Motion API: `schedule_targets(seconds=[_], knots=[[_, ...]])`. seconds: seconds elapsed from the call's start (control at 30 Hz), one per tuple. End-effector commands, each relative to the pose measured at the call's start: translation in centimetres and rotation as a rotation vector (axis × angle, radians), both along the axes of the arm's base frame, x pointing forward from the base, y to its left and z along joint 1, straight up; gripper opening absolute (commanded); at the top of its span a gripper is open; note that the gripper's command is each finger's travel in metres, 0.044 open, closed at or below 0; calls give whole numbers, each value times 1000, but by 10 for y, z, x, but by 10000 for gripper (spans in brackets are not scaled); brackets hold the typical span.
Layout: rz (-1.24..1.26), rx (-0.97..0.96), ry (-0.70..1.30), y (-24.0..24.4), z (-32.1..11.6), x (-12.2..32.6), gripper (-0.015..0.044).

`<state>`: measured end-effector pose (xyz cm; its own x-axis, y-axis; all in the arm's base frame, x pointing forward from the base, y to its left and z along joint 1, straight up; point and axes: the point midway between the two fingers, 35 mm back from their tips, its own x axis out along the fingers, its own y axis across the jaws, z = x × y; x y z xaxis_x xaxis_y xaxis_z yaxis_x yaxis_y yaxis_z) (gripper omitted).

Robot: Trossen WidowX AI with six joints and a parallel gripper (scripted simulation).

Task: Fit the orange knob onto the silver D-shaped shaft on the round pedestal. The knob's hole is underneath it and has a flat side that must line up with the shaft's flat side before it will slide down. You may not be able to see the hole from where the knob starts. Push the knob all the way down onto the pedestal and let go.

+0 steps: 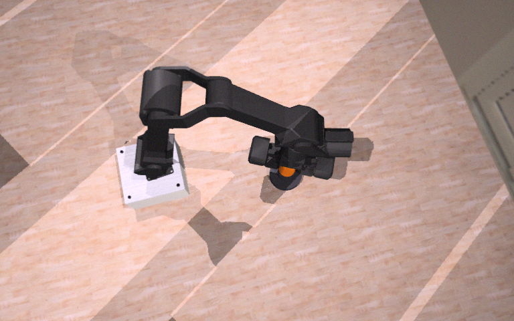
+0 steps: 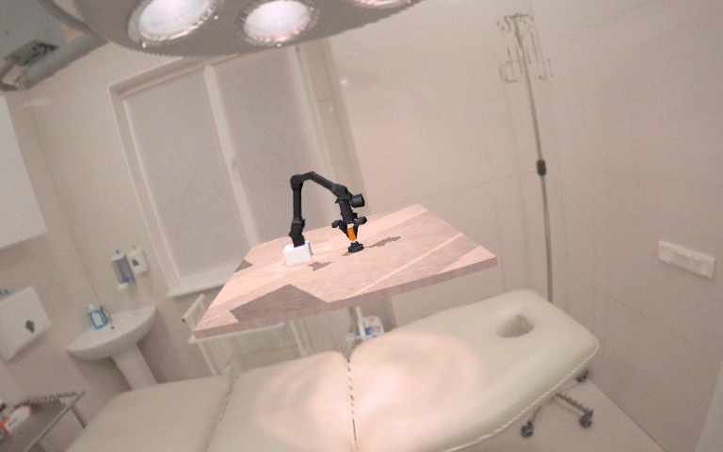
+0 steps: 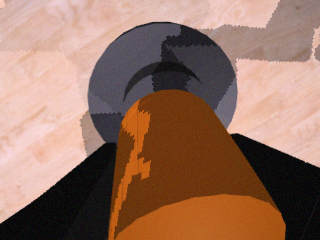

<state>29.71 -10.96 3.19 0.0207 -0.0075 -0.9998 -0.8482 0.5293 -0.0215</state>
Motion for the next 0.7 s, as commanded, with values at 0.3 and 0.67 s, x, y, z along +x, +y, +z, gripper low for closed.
schedule_targets(seconds=[0.3,0.67], knots=[[-369,6,-9,-2,1,5,0],[-369,7,-9,-1,3,2,0]])
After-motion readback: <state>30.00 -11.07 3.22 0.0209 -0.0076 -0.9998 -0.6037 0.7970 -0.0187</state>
